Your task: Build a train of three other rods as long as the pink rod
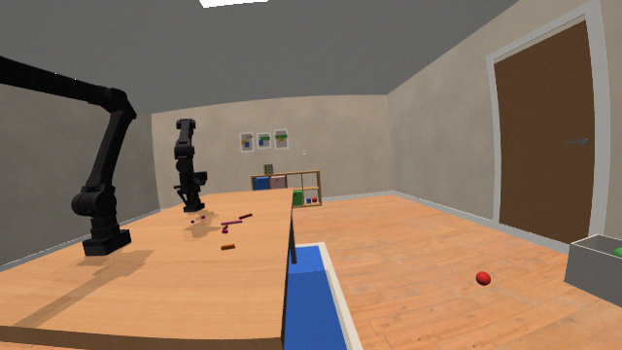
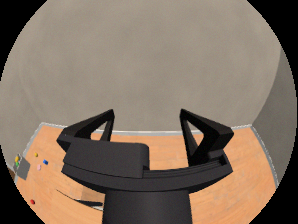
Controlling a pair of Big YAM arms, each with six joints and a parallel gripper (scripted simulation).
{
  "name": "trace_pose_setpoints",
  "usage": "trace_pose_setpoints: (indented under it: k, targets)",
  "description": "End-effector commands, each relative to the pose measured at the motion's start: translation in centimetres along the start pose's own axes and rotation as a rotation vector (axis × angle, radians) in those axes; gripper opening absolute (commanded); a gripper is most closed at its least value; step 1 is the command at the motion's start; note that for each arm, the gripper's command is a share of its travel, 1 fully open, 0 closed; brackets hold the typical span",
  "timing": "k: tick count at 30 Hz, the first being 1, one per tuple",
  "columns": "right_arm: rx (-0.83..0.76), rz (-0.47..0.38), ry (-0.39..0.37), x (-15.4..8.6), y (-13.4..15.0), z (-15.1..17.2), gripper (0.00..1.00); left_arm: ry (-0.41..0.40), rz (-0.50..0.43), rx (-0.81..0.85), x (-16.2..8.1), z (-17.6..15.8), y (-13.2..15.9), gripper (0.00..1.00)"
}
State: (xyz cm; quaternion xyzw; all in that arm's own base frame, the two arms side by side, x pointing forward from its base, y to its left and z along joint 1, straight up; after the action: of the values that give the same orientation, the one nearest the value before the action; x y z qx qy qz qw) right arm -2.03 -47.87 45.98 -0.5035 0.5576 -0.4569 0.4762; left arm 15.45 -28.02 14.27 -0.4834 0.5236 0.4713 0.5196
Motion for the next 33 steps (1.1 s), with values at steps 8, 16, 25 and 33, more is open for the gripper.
trace_pose_setpoints:
  k: [8, 16, 25, 33]
  targets:
    - [0.008, -0.069, 0.018, -0.7, -4.0, -0.8, 1.0, 0.008, -0.009, -0.003, -2.4, -0.8, -0.3, 1.0]
    - [0.008, -0.069, 0.018, -0.7, -4.0, -0.8, 1.0, 0.016, -0.014, -0.003, -2.4, -0.9, -0.4, 1.0]
    - [0.008, -0.069, 0.018, -0.7, -4.0, -0.8, 1.0, 0.016, -0.014, -0.003, -2.4, -0.9, -0.4, 1.0]
    - [0.008, -0.069, 0.018, -0.7, -4.0, -0.8, 1.0, 0.016, -0.016, 0.021, -2.6, -1.4, -1.5, 1.0]
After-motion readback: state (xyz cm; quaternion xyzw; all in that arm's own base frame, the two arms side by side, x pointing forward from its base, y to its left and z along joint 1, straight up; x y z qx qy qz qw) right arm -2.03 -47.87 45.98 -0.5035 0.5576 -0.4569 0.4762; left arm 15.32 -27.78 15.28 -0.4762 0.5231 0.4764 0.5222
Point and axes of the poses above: on each arm, the point where the finger pads meet when closed, its own x axis out along the fingers, its own z axis across the jaws, y = z × x, the point moved 7 cm from there along -x, back along the fingers, and after that the axes turned 7 degrees about -x, right-handed, at the moved point
